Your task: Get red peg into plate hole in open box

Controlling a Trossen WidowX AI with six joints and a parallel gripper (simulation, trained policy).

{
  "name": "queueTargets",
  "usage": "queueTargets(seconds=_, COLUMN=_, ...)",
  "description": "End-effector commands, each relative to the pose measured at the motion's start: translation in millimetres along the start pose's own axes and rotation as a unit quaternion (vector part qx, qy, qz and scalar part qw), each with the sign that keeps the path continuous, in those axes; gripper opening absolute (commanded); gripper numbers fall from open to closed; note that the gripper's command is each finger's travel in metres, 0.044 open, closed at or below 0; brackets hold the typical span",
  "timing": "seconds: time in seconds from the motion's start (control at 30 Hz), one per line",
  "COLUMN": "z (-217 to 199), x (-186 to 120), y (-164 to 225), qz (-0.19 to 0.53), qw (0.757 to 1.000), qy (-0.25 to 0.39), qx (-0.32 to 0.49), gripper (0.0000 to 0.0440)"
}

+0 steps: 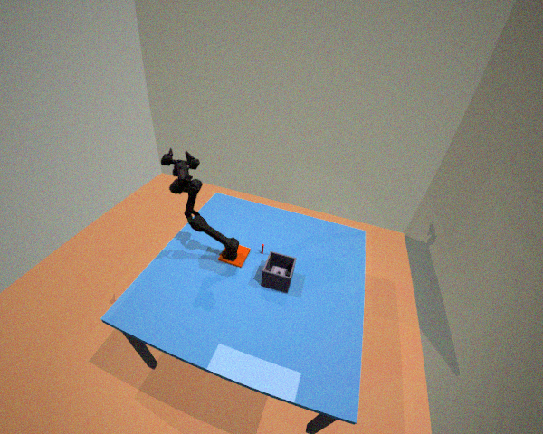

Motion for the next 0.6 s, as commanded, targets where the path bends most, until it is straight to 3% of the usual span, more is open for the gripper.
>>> queueTargets(seconds=0.0, z=2, x=0, y=4, qz=0.009, qw=1.0, qy=0.004, qx=0.006, gripper=0.0423)
queueTargets(seconds=0.03, z=3, x=1, y=9, qz=0.019, qw=1.0, qy=0.008, qx=0.014, gripper=0.0439)
queueTargets(seconds=0.27, z=27, x=-3, y=52, qz=0.11, qw=0.99, qy=0.026, qx=0.087, gripper=0.044)
queueTargets(seconds=0.57, z=64, x=-23, y=105, qz=0.237, qw=0.956, qy=0.039, qx=0.169, gripper=0.044)
Point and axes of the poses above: the point midway between the two fingers, 35 mm back from their tips, its own x axis out along the fingers, its own z axis across the jaws, y = z × x, the point moved 4 cm from there along -x, back along the fingers, and after that the axes turned 4 degrees about x, right-handed, at the moved point
